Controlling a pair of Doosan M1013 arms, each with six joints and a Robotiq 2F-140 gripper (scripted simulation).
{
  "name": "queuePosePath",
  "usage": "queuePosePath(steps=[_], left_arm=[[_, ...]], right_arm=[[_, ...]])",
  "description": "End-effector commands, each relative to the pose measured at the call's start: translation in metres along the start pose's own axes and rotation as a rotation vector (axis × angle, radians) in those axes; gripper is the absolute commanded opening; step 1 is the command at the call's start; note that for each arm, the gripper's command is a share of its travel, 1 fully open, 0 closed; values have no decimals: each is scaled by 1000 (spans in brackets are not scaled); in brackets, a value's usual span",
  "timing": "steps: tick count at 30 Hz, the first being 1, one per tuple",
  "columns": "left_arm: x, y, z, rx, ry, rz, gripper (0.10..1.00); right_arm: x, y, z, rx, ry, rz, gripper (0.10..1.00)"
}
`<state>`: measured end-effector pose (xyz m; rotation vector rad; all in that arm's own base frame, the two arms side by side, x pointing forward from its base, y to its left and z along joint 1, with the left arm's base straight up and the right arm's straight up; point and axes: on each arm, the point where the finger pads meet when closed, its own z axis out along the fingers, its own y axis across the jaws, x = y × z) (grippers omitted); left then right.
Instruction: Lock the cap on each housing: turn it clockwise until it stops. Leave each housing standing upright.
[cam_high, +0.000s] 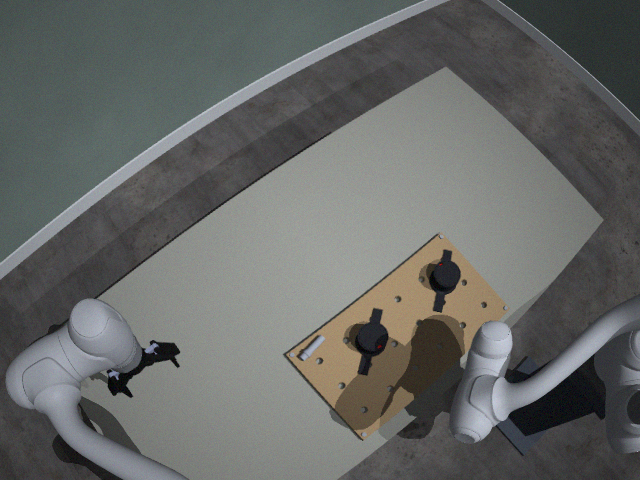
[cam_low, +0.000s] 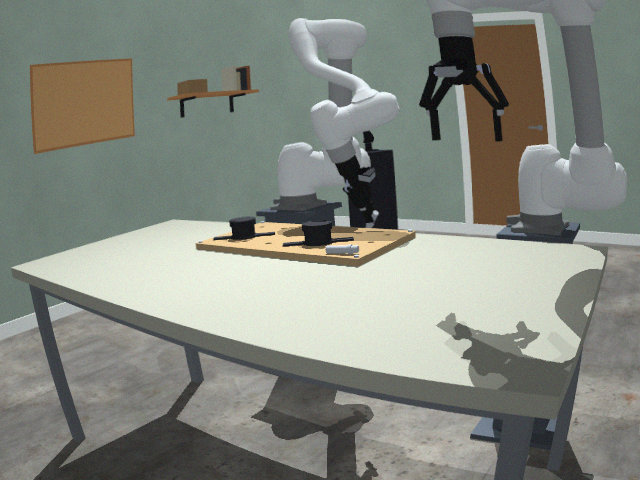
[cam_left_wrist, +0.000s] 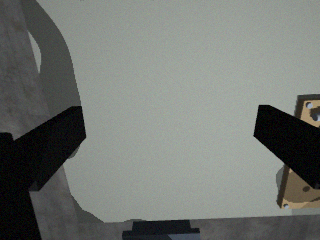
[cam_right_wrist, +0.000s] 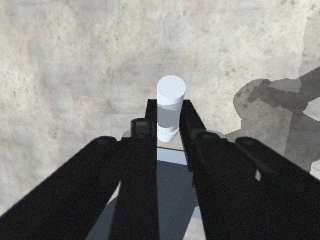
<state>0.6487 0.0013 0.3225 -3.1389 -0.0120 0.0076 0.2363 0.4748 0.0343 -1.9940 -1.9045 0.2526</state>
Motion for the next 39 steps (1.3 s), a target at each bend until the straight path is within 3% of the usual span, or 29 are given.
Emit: queuePosePath(steps=[1, 3, 8, 17, 22, 34, 39], left_arm=[[0, 0, -1, 0, 1, 0, 1000], [0, 0, -1, 0, 1, 0, 1000], [0, 0, -1, 0, 1, 0, 1000], [0, 0, -1, 0, 1, 0, 1000], [0, 0, -1, 0, 1, 0, 1000], [0, 0, -1, 0, 1, 0, 1000], [0, 0, -1, 0, 1, 0, 1000]], right_arm=[[24, 2, -6, -10, 142, 0, 99], [24, 2, -6, -10, 142, 0, 99], [47, 11, -20, -48, 272, 15, 99], [73, 46, -60, -172, 500, 78, 99], [72, 45, -58, -167, 493, 75, 99], [64, 99, -112, -357, 678, 194, 99], [64, 100, -112, -358, 679, 195, 99]])
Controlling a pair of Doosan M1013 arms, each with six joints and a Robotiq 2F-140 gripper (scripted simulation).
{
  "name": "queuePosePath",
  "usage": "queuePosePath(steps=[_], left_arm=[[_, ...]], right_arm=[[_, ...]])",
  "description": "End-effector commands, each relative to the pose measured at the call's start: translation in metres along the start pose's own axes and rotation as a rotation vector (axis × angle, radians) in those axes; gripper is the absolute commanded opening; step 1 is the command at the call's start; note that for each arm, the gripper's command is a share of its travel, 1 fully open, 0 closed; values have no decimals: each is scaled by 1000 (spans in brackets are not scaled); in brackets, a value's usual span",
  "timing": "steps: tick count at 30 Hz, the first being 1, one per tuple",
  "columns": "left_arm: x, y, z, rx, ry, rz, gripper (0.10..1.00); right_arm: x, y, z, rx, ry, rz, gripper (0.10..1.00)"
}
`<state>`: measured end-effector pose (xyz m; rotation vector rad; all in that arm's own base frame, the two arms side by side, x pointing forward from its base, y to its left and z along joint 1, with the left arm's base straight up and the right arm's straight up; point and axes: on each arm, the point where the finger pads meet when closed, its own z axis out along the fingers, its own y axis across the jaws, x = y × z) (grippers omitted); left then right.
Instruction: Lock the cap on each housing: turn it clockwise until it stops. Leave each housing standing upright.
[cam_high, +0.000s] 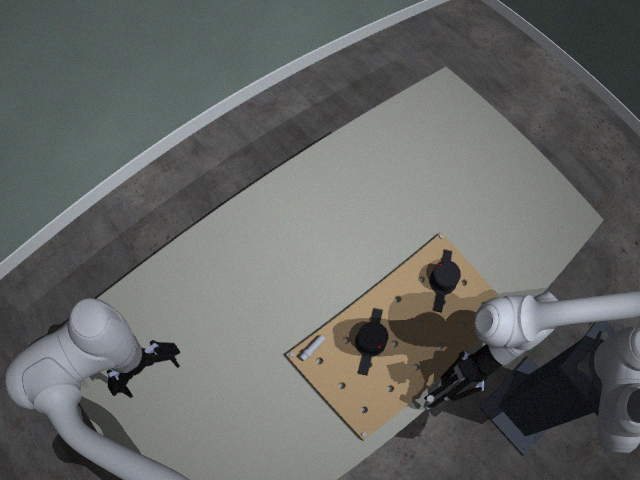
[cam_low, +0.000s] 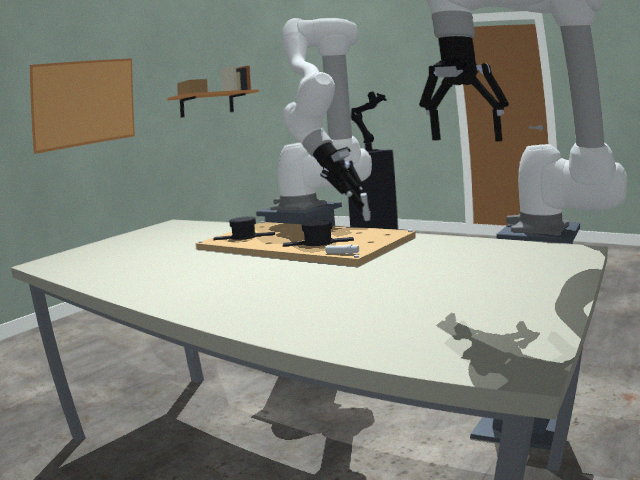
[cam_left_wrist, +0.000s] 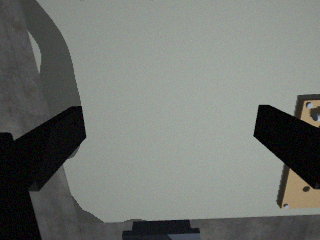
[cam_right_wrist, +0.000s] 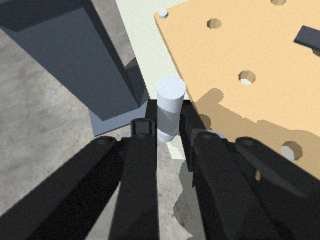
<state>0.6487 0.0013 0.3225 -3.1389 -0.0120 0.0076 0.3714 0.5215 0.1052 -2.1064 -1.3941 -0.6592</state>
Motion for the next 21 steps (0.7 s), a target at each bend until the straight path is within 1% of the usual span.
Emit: queuePosePath(steps=[1, 3, 9, 11, 13, 15, 19, 20, 21], left_arm=[[0, 0, -1, 0, 1, 0, 1000], [0, 0, -1, 0, 1, 0, 1000], [0, 0, -1, 0, 1, 0, 1000], [0, 0, -1, 0, 1, 0, 1000], [0, 0, -1, 0, 1, 0, 1000], [0, 0, -1, 0, 1, 0, 1000], [0, 0, -1, 0, 1, 0, 1000], [0, 0, -1, 0, 1, 0, 1000], [0, 0, -1, 0, 1, 0, 1000]], right_arm=[[3, 9, -4, -26, 24, 10, 99], [3, 18, -8, -55, 39, 23, 99], [-1, 59, -31, -181, 88, 80, 99], [0, 57, -30, -175, 86, 77, 99], [-1, 63, -34, -194, 92, 86, 99], [-1, 63, -34, -194, 92, 86, 99], [-12, 88, -51, -275, 107, 128, 99], [-12, 94, -52, -287, 107, 135, 99], [-7, 99, -49, -292, 106, 137, 99]])
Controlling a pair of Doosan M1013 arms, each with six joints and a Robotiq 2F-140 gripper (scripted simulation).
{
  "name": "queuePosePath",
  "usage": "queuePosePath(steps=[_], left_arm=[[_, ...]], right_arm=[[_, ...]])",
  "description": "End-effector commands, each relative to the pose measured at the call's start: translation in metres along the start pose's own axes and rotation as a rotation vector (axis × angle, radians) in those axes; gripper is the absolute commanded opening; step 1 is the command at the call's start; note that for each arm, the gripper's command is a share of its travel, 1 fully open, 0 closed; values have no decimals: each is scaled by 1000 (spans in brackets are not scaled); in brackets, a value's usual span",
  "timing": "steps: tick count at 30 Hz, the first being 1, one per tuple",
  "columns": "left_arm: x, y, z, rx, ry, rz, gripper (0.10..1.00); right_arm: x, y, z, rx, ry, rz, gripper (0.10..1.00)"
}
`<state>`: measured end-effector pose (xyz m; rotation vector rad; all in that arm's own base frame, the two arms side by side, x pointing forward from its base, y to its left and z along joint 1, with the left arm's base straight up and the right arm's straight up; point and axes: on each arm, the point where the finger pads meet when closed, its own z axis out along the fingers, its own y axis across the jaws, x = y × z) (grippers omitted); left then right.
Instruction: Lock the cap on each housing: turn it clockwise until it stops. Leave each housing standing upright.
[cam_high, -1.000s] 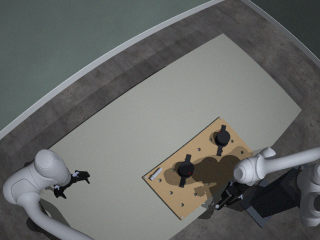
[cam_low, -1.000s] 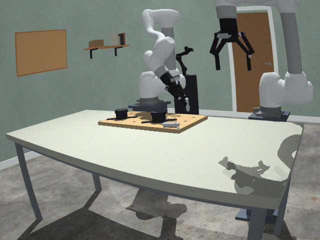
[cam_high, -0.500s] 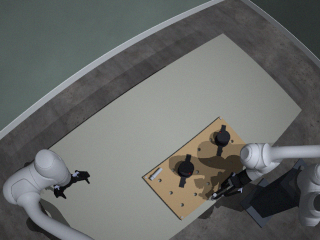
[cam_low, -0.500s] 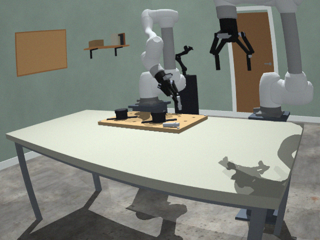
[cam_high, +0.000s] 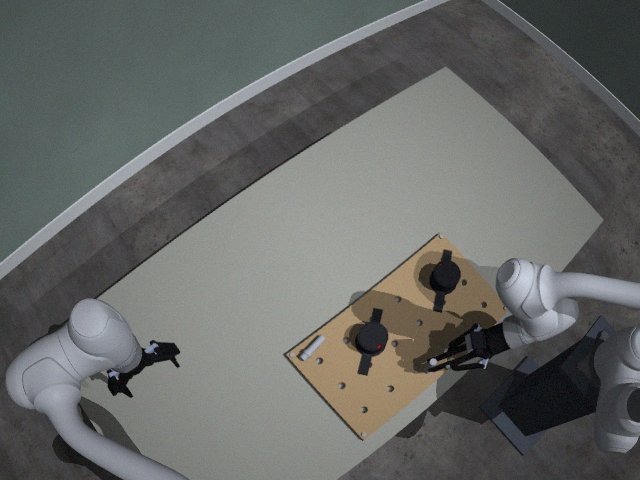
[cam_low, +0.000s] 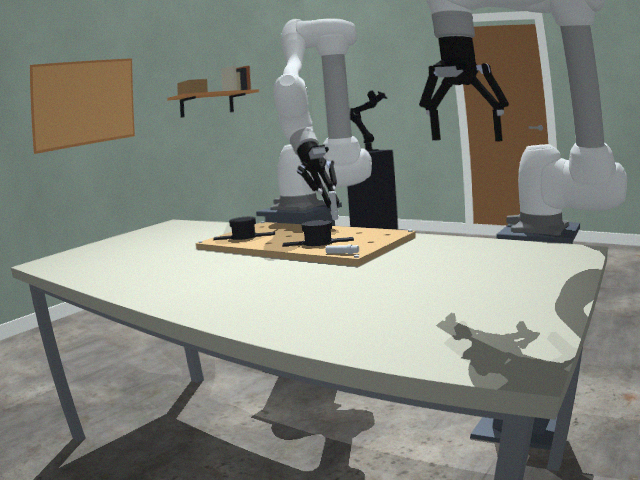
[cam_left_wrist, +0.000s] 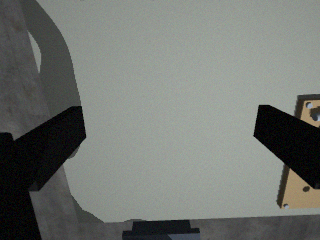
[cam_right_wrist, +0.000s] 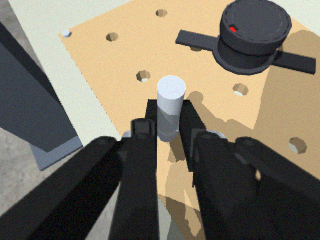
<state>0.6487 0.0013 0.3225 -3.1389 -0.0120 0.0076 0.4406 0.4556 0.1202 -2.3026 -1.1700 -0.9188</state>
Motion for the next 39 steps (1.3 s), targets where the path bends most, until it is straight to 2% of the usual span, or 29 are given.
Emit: queuePosePath(steps=[1, 9, 11, 18, 39], left_arm=[[0, 0, -1, 0, 1, 0, 1000], [0, 0, -1, 0, 1, 0, 1000], [0, 0, -1, 0, 1, 0, 1000], [0, 0, -1, 0, 1, 0, 1000], [0, 0, -1, 0, 1, 0, 1000]], right_arm=[[11, 19, 8, -40, 10, 18, 99], [40, 65, 36, -124, 7, 62, 99], [40, 65, 36, -124, 7, 62, 99], [56, 95, 53, -179, 3, 95, 99], [48, 95, 61, -177, 7, 97, 99]])
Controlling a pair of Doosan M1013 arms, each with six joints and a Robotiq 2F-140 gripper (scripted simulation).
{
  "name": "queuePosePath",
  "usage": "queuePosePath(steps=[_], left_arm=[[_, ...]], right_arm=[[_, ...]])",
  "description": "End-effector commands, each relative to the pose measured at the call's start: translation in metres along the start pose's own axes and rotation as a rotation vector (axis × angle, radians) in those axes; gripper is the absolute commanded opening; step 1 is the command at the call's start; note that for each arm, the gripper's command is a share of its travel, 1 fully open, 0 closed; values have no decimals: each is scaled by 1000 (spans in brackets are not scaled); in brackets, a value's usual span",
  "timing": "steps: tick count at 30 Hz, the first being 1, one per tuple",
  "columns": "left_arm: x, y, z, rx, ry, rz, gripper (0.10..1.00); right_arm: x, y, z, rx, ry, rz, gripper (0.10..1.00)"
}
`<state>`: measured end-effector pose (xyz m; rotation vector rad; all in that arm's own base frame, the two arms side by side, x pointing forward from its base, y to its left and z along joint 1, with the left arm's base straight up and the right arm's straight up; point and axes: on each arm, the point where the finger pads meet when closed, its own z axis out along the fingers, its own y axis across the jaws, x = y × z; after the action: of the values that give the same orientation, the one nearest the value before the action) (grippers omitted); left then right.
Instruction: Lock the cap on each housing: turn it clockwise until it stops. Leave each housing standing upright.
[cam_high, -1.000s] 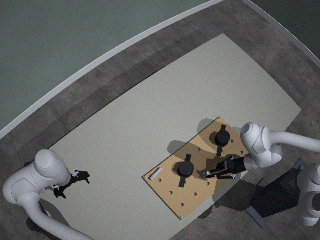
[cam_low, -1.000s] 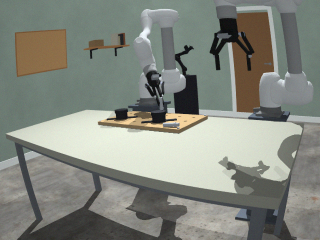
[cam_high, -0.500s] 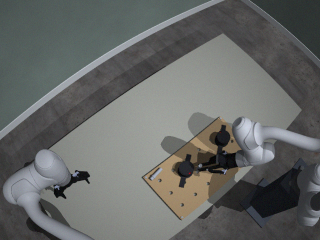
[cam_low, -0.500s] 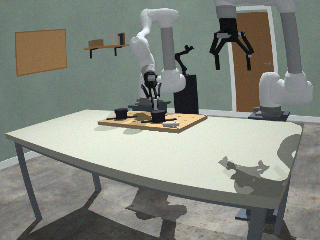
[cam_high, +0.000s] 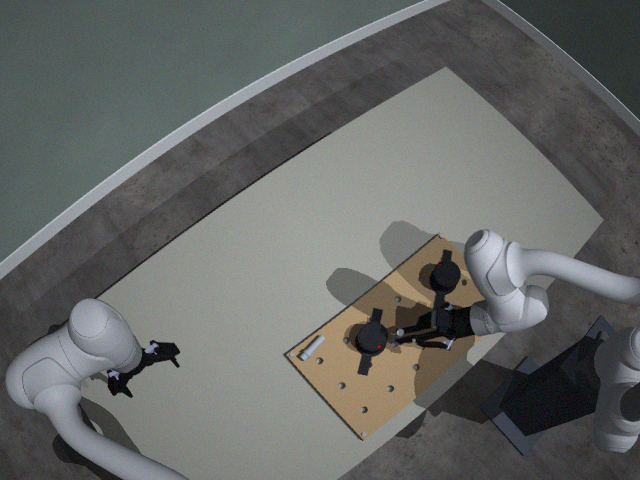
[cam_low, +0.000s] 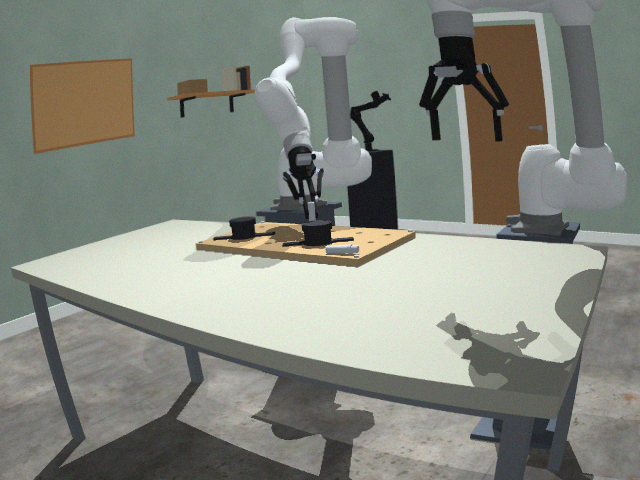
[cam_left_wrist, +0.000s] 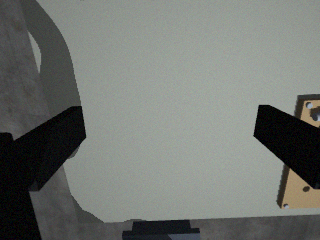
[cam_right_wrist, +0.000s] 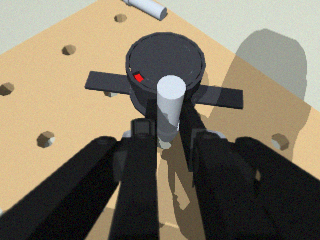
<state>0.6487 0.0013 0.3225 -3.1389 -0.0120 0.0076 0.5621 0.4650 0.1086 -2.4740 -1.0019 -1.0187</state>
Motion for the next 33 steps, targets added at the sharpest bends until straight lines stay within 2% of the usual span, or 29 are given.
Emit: queuePosePath(steps=[1, 19, 33], left_arm=[[0, 0, -1, 0, 1, 0, 1000], [0, 0, -1, 0, 1, 0, 1000], [0, 0, -1, 0, 1, 0, 1000]], right_arm=[[-2, 0, 3, -2, 9, 0, 99], [-14, -2, 13, -2, 16, -1, 99], [-12, -1, 12, 0, 10, 0, 99]])
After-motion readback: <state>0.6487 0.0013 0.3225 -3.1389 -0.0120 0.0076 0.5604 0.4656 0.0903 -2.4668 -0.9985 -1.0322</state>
